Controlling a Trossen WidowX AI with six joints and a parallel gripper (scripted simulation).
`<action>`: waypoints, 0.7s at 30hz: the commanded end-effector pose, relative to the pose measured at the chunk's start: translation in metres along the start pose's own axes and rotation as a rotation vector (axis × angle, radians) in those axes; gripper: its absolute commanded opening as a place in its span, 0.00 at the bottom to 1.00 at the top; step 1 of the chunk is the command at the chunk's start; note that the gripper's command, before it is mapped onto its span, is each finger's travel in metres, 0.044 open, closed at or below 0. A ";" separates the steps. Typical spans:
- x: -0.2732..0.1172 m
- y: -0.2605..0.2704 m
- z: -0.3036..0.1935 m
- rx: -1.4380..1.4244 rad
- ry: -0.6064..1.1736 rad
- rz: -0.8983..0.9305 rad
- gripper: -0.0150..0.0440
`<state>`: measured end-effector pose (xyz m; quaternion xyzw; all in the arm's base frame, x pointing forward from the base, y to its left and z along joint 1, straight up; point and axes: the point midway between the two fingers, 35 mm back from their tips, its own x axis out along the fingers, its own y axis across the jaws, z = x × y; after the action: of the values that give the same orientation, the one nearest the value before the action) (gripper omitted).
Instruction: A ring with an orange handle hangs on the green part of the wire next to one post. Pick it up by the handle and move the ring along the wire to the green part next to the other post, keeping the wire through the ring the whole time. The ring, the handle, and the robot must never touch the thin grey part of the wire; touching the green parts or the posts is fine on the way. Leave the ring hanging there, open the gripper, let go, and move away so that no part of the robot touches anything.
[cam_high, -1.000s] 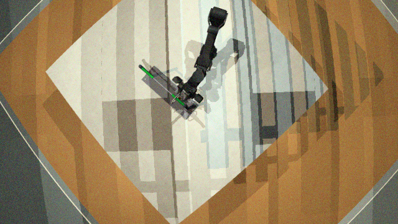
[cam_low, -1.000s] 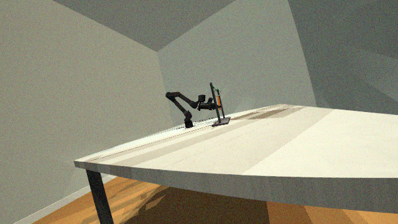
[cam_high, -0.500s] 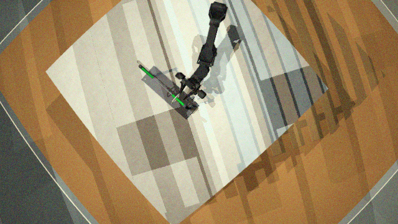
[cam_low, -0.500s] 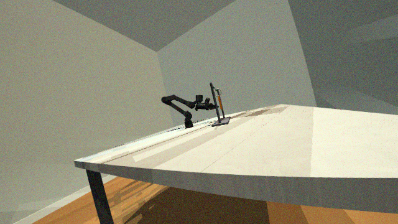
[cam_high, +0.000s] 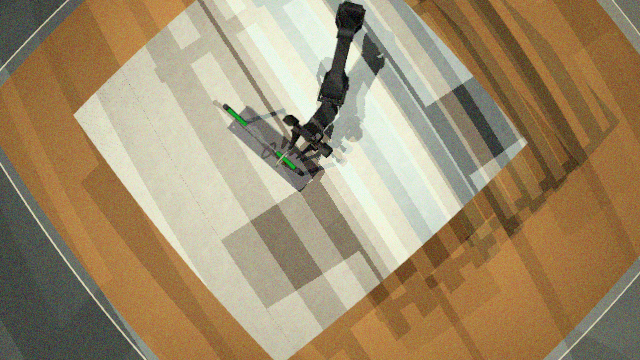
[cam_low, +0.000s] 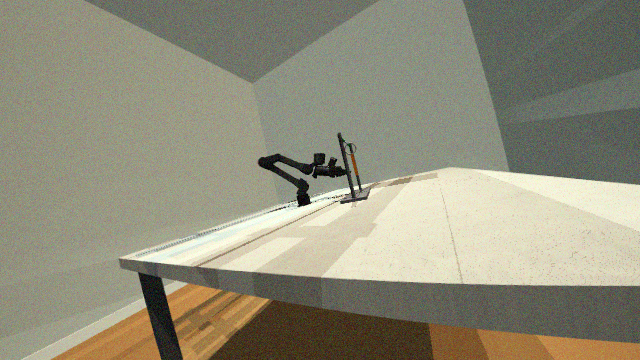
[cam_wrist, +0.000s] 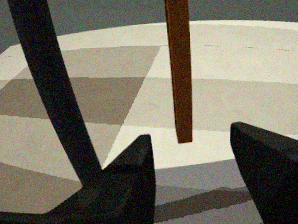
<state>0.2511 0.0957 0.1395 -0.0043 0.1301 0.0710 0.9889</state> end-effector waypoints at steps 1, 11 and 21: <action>0.000 -0.001 -0.003 0.000 0.006 -0.006 0.53; 0.000 -0.001 -0.003 0.000 0.006 -0.006 0.53; -0.019 0.001 0.000 0.000 0.003 -0.001 0.75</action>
<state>0.2424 0.0948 0.1387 -0.0086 0.1367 0.0706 0.9881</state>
